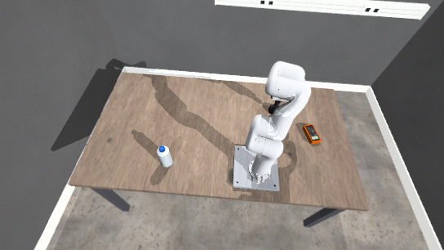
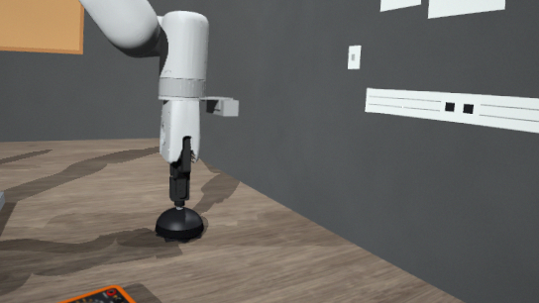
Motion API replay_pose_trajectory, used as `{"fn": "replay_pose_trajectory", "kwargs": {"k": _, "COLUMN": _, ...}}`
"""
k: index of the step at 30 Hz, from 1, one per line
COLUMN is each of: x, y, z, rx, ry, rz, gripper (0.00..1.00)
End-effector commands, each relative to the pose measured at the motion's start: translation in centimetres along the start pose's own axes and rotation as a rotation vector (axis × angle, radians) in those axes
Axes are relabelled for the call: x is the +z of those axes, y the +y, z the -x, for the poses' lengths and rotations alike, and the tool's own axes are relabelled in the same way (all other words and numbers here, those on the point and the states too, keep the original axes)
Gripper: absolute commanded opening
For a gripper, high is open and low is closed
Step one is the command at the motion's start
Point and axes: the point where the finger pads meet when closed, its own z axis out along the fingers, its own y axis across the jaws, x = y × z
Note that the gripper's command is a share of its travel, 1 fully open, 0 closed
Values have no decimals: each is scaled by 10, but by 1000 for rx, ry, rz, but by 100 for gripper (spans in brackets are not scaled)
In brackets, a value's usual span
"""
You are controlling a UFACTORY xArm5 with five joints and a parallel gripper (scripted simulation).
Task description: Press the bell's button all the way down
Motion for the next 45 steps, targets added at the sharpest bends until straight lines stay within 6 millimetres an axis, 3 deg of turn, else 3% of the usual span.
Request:
{"fn": "replay_pose_trajectory", "kwargs": {"k": 1, "x": -4, "y": 0, "z": -2, "rx": 0, "ry": 7, "rz": 1, "gripper": 0}}
{"fn": "replay_pose_trajectory", "kwargs": {"k": 11, "x": -17, "y": 0, "z": -2, "rx": 0, "ry": 13, "rz": 2, "gripper": 0}}
{"fn": "replay_pose_trajectory", "kwargs": {"k": 26, "x": -57, "y": -1, "z": -1, "rx": 0, "ry": 13, "rz": 2, "gripper": 0}}
{"fn": "replay_pose_trajectory", "kwargs": {"k": 45, "x": -72, "y": -1, "z": -1, "rx": 0, "ry": 13, "rz": 2, "gripper": 0}}
